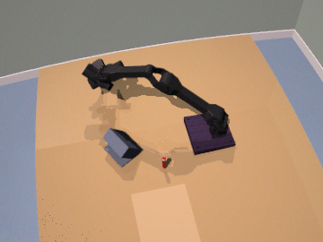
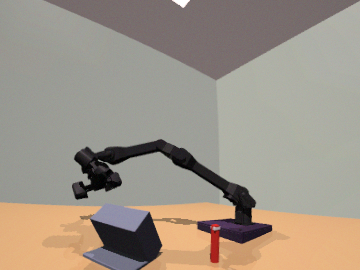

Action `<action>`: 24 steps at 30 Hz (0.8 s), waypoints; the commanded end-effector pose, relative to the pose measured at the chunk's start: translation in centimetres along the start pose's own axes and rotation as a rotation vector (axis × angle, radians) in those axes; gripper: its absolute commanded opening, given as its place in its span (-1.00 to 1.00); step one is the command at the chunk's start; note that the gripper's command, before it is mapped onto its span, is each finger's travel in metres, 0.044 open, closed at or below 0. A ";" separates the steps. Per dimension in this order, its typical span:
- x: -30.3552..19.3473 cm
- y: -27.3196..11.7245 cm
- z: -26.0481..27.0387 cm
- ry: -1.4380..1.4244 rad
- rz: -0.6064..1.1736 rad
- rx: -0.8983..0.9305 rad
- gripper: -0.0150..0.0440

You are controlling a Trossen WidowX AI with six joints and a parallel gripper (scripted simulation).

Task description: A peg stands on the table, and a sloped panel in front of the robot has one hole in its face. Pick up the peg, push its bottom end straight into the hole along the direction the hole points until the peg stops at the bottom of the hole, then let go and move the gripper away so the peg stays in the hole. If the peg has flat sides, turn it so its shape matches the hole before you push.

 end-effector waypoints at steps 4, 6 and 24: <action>-0.1 -0.7 0.3 -0.056 0.002 0.021 1.00; -0.3 -1.4 0.7 -0.116 0.004 0.044 1.00; -2.6 -8.6 3.5 -0.692 -0.026 0.245 1.00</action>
Point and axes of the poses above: the point midway between the two fingers, 35 mm back from their tips, its own y axis out along the fingers, its own z axis across the jaws, x = y × z, the point moved 1 cm from there along -y, back along the fingers, and after that the axes turned 10 degrees about -y, right-handed, at the moved point
